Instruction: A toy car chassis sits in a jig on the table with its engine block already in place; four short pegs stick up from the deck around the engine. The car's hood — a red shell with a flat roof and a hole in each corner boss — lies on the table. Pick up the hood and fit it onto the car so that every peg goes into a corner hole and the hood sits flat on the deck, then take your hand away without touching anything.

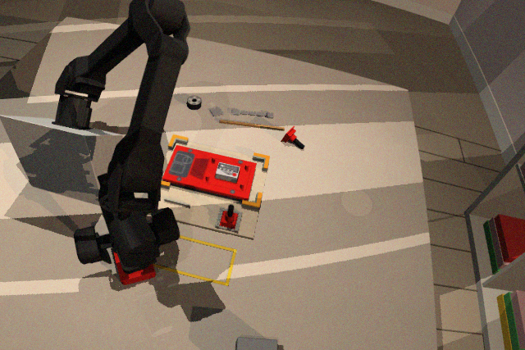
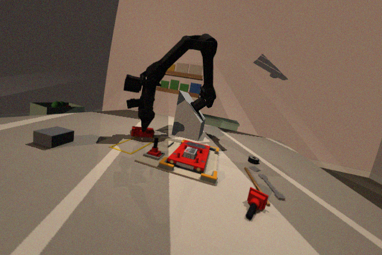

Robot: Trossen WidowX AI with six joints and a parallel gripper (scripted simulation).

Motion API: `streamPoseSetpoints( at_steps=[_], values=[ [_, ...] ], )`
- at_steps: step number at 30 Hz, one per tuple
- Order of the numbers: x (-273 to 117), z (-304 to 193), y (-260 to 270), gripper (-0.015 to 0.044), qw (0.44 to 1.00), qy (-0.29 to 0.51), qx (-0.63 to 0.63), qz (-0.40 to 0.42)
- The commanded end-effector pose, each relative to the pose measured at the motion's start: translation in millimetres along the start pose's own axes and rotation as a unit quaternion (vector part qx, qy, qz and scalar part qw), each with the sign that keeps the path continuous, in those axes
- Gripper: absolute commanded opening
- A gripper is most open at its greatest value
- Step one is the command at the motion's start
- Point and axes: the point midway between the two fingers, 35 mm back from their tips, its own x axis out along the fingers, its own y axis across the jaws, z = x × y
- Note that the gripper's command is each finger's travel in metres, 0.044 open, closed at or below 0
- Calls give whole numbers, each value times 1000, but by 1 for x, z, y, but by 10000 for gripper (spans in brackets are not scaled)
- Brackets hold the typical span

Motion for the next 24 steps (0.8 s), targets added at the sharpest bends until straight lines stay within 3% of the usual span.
streamPoseSetpoints(
  at_steps=[1,24],
  values=[
    [5,-2,-1,440,1000,4,4,2],
    [16,-2,-1,440,1000,5,4,2]
  ],
)
